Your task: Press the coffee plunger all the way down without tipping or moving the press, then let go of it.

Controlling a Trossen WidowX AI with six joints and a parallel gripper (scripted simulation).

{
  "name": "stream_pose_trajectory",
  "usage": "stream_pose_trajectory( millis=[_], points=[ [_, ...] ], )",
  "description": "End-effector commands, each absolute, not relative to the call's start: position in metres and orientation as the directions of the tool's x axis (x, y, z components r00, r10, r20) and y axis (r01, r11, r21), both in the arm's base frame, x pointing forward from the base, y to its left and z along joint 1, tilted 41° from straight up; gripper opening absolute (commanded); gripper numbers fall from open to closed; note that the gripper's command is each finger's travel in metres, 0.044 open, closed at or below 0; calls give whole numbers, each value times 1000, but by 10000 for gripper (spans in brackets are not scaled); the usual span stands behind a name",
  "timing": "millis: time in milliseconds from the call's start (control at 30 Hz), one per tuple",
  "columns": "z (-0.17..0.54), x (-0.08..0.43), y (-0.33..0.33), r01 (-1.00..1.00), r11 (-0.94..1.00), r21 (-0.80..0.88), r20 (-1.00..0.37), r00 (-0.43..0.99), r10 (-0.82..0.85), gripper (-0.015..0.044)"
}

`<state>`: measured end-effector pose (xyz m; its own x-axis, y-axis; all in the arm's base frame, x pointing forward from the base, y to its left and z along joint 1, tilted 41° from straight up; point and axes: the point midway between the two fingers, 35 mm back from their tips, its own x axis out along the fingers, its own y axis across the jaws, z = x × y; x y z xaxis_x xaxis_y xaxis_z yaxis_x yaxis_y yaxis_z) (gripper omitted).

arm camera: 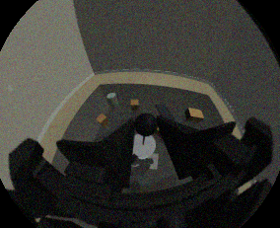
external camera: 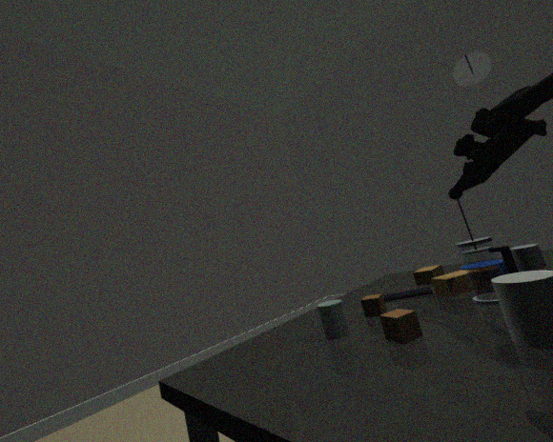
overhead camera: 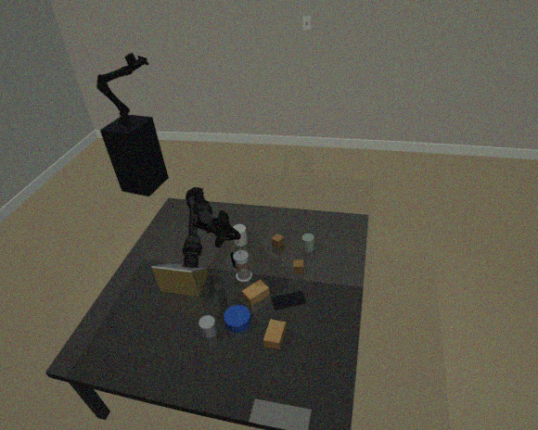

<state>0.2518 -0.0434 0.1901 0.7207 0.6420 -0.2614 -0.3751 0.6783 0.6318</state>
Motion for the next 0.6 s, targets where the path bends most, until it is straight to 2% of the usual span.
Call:
stream_pose_trajectory(
  millis=[0,567],
  points=[
    [190,252,-43,-375,674,636,-258,721,644,127],
    [169,252,-29,-372,679,633,-273,713,646,127]
  ],
)
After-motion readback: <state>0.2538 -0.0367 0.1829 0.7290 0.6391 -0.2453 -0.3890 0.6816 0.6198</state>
